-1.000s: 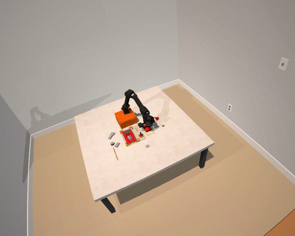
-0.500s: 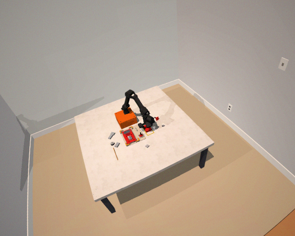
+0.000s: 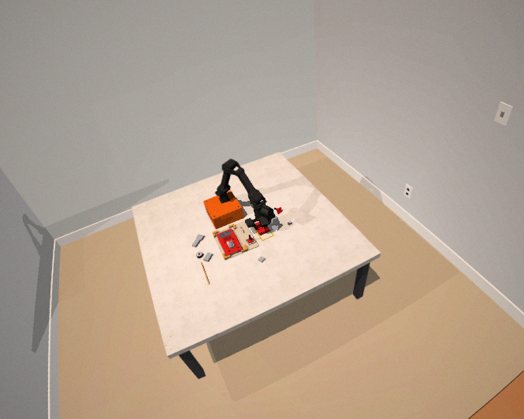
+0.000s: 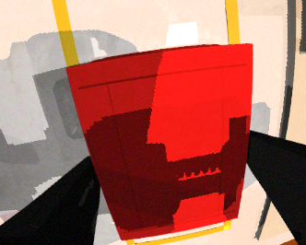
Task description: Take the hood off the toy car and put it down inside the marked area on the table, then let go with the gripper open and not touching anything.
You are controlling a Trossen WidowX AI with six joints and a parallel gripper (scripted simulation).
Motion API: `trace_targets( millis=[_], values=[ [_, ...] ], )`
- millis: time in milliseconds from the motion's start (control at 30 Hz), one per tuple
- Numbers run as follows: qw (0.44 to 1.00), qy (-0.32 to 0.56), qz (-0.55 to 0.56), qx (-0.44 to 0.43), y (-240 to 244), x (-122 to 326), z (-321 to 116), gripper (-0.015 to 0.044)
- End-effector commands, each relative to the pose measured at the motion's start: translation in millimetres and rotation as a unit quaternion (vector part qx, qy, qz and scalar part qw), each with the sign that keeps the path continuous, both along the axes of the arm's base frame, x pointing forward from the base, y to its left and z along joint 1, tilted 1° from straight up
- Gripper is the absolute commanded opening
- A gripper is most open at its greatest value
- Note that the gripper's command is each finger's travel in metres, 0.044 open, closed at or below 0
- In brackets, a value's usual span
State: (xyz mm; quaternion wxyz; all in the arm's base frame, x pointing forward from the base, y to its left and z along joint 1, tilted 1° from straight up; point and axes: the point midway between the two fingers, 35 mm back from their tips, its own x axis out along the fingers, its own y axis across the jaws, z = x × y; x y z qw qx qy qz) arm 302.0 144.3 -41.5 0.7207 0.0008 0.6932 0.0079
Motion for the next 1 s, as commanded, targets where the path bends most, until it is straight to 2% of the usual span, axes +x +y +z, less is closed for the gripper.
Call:
trace_targets(
  millis=[0, 267, 967],
  values=[
    [1.0, 0.0, 0.0, 0.0, 0, 0, 3, 0.044],
    [1.0, 0.001, 0.0, -0.003, 0, -2, 70, 0.044],
    [1.0, 0.001, 0.0, -0.004, 0, -2, 72, 0.044]
  ],
)
